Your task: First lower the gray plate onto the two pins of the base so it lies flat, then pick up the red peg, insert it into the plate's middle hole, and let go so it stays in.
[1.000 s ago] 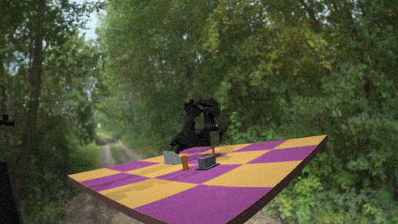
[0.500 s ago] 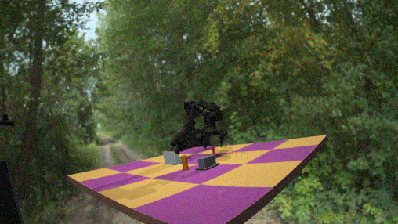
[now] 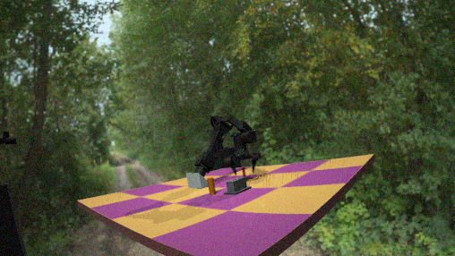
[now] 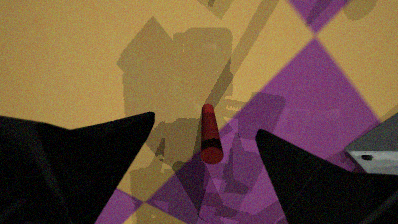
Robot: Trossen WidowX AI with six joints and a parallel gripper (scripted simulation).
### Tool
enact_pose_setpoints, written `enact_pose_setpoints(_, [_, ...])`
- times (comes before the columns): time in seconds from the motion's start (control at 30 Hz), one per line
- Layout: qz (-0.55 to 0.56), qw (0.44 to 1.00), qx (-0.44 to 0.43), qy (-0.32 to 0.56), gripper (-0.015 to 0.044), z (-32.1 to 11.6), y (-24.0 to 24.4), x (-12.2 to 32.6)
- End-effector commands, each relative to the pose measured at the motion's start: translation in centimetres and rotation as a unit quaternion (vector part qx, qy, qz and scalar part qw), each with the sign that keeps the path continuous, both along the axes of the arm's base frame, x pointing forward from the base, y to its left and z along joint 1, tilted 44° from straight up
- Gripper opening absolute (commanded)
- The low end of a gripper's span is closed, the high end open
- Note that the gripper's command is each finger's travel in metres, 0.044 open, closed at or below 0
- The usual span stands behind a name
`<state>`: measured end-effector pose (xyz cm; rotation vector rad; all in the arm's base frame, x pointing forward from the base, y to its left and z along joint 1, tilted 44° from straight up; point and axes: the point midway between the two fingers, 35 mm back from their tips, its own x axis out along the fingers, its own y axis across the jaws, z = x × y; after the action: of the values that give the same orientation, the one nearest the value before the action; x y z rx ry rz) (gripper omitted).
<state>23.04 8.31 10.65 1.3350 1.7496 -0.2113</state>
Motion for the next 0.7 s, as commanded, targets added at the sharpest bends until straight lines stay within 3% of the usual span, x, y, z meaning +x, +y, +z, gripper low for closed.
enact_pose_setpoints(0.0, [0.0,1.0,0.002,0.005,0.0414,-0.37,0.33,-0.31])
enact_pose_setpoints(0.47, [0.0,1.0,0.002,0.005,0.0046,-0.37,0.33,-0.31])
enact_pose_setpoints(0.67, [0.0,1.0,0.002,0.005,0.0006,-0.37,0.33,-0.31])
